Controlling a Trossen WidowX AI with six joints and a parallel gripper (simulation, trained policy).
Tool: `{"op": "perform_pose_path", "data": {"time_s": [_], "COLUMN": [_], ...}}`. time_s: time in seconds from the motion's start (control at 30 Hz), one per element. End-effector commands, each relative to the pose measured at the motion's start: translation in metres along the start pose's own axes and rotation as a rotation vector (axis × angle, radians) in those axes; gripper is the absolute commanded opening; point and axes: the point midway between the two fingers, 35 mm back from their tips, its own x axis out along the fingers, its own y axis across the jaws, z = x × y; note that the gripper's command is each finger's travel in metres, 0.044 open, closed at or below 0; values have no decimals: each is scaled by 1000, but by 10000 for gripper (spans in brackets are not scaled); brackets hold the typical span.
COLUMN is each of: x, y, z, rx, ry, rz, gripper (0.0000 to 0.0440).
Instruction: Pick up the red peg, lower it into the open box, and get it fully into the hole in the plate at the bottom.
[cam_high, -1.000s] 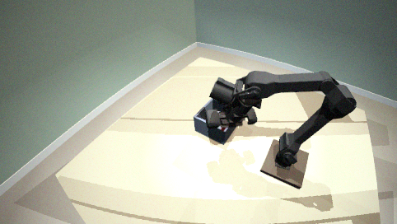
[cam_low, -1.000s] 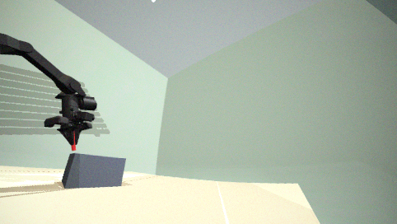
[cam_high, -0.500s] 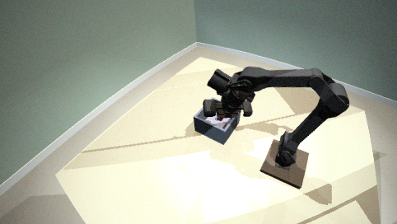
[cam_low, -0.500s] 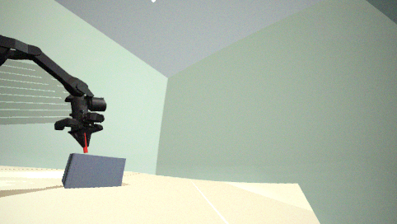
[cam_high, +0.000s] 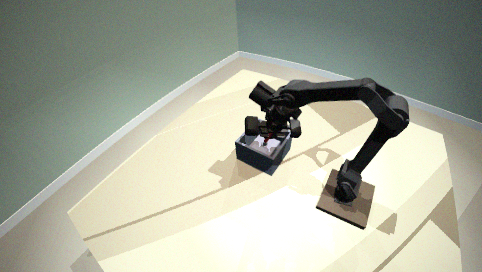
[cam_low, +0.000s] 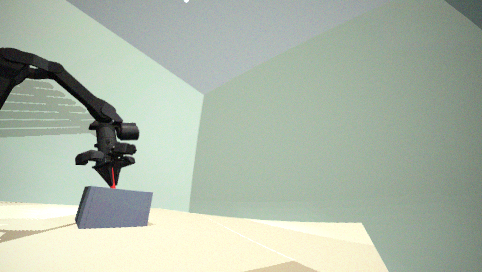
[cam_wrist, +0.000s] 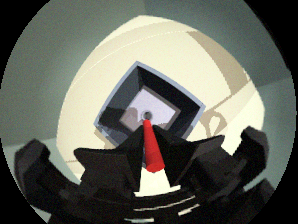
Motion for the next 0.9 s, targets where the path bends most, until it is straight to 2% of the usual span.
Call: {"op": "perform_pose_path", "data": {"time_s": [0.0,0.3,0.37,0.5,0.57,0.87], "x": [9,34,39,45,47,44], "y": [1,-1,-2,-2,-4,3], "z": [3,3,3,5,6,9], "rx": [1,-12,-21,-45,-62,-119], "ry": [19,61,68,80,88,110], "rz": [-7,-45,-55,-70,-82,-116], "gripper": [10,6,32,127,160,157]}}
